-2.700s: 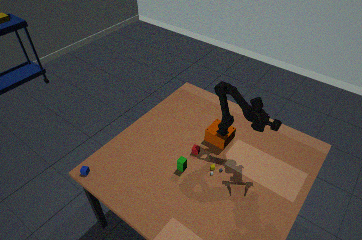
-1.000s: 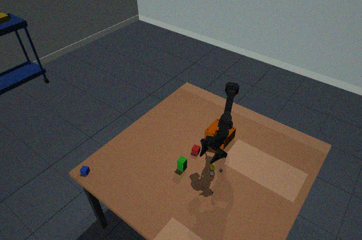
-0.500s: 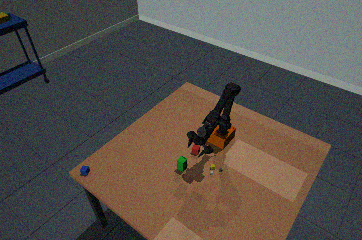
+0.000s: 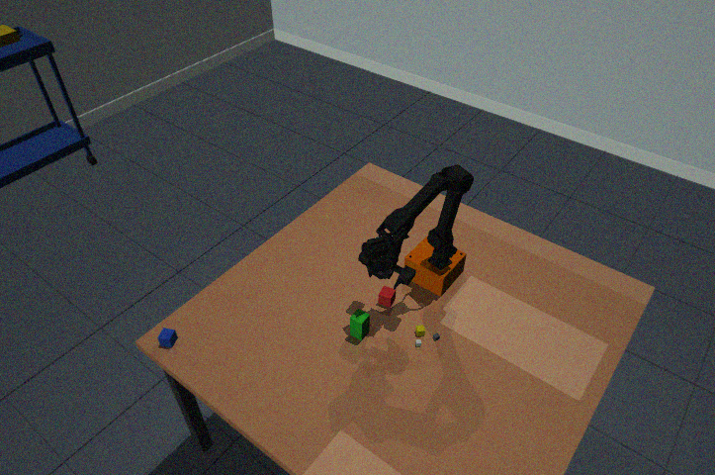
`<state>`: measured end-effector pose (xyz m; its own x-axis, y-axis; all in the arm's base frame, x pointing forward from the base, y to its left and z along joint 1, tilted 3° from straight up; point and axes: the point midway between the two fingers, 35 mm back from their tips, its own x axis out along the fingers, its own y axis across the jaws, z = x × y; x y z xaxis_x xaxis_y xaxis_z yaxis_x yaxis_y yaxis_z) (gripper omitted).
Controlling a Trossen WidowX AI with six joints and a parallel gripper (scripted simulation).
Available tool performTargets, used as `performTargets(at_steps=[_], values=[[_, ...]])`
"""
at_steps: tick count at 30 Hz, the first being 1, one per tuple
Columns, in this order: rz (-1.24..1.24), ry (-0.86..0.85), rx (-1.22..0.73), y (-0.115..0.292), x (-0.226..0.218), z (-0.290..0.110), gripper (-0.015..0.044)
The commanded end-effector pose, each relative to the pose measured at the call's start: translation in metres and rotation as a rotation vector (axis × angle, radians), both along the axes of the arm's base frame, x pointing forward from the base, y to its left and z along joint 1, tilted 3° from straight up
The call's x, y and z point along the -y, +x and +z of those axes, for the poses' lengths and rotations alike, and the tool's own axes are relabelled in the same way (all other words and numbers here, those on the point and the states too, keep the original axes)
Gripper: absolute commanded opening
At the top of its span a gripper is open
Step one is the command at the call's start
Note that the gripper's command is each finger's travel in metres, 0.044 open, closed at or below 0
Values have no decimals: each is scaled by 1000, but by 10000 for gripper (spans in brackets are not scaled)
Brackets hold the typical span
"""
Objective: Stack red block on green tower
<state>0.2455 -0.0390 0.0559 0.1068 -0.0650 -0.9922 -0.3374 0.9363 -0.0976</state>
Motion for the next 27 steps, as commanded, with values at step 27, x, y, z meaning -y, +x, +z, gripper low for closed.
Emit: performTargets(at_steps=[27], values=[[72,85,-133,-31,10,-63,440]])
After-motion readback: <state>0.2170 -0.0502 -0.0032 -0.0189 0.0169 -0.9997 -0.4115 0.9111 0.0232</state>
